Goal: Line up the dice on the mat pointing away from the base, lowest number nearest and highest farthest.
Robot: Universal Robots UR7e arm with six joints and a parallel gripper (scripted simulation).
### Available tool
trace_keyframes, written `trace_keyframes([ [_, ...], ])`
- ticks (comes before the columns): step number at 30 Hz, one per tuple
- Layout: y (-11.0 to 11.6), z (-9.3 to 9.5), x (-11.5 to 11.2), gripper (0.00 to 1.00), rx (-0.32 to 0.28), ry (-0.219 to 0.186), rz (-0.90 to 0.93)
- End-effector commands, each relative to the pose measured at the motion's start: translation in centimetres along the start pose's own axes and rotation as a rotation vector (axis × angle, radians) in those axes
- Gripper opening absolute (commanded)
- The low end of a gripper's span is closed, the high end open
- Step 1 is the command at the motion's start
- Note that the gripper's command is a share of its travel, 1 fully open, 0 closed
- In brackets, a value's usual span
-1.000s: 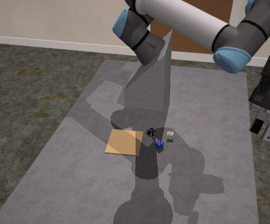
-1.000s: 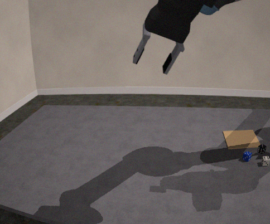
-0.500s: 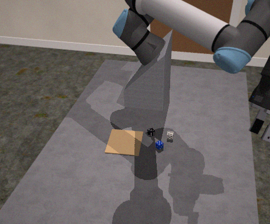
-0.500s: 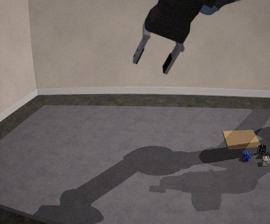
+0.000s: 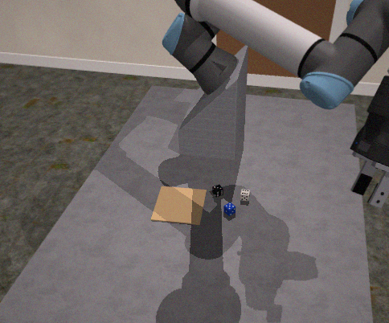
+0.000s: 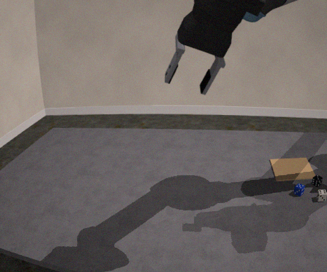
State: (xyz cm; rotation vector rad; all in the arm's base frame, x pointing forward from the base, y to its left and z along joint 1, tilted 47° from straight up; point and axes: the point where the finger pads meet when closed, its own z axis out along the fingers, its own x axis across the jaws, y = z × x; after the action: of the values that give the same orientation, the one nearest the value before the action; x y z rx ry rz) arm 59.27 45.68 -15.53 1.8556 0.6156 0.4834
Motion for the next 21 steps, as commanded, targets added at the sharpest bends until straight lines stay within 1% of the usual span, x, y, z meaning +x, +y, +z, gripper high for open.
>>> trace_keyframes([
  [1, 0.8, 1.0, -0.9, 1.00, 0.013, -0.017, -0.015],
  [7, 2.1, 3.1, -3.1, 1.00, 0.038, -0.052, -0.053],
  [13, 3.8, 5.7, -6.4, 1.00, 0.076, -0.097, -0.105],
  [15, 3.8, 5.7, -6.4, 1.00, 0.076, -0.097, -0.105],
  [21, 5.8, 8.4, -11.0, 1.00, 0.126, -0.146, -0.165],
])
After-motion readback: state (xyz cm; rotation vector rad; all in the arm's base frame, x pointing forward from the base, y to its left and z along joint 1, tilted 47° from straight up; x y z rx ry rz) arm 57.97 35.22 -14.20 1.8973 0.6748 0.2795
